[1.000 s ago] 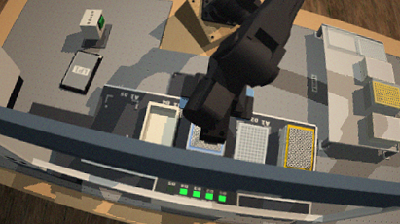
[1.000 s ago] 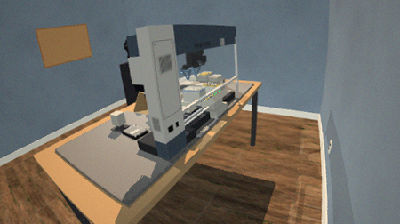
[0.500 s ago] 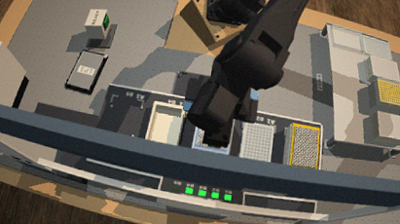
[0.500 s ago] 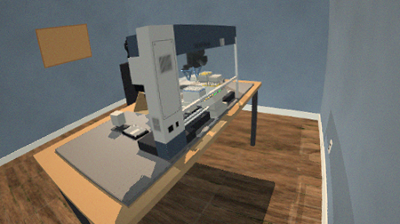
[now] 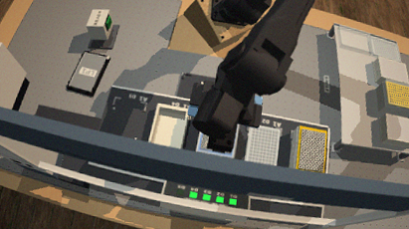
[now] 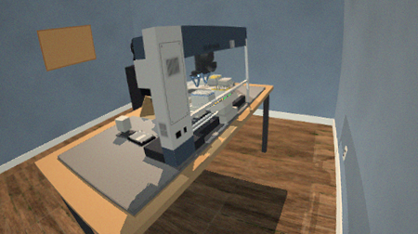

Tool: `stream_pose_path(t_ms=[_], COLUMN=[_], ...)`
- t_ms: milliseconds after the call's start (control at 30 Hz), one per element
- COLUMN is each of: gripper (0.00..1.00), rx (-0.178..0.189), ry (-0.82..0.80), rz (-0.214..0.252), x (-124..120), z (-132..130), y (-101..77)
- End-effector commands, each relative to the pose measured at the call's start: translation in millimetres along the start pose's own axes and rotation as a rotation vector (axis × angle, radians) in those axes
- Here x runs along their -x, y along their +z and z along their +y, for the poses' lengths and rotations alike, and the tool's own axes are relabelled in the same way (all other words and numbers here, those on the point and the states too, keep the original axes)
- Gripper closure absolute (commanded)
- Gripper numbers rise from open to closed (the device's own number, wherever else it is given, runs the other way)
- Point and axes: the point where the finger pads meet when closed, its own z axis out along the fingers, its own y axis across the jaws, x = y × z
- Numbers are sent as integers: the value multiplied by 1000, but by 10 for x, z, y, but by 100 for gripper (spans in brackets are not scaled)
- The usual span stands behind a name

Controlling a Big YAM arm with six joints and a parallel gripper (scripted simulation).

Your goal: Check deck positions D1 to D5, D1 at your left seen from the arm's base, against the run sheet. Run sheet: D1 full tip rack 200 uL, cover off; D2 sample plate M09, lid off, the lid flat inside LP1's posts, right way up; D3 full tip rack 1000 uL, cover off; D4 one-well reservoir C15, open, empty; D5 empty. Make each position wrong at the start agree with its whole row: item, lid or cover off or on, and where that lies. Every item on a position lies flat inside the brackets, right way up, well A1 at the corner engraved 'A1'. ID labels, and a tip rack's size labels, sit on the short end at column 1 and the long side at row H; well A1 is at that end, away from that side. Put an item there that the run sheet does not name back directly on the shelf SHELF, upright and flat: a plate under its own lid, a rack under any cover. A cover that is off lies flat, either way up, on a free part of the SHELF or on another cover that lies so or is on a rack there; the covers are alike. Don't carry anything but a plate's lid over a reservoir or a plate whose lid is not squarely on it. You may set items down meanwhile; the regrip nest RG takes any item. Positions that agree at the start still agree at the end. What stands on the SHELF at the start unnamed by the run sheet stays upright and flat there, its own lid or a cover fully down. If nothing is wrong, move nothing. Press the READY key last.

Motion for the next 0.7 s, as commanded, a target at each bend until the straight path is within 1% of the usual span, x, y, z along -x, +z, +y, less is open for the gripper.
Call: stream_pose_path(t_ms=[0,33,100,167,233,267,300,367,433,467,500,567,633,667], gripper=[0,0,0,0,0,0,0,0,0,0,0,0,0,0], rx=[-10,-9,-8,-10,-10,-15,-10,-7,-10,-9,-7,-8,-10,-9], ry=[-8,-7,-5,-10,-10,-4,-6,-3,-10,-9,-3,-4,-10,-8], rz=[-34,-32,-28,-38,-38,-50,-35,-24,-39,-37,-24,-26,-40,-35], x=[142,100,100,163,163,132,102,100,167,158,101,102,176,151], z=[13,19,12,16,16,1,14,6,17,15,6,9,18,14], y=[-6,19,68,62,62,39,109,183,162,187,251,277,258,295])
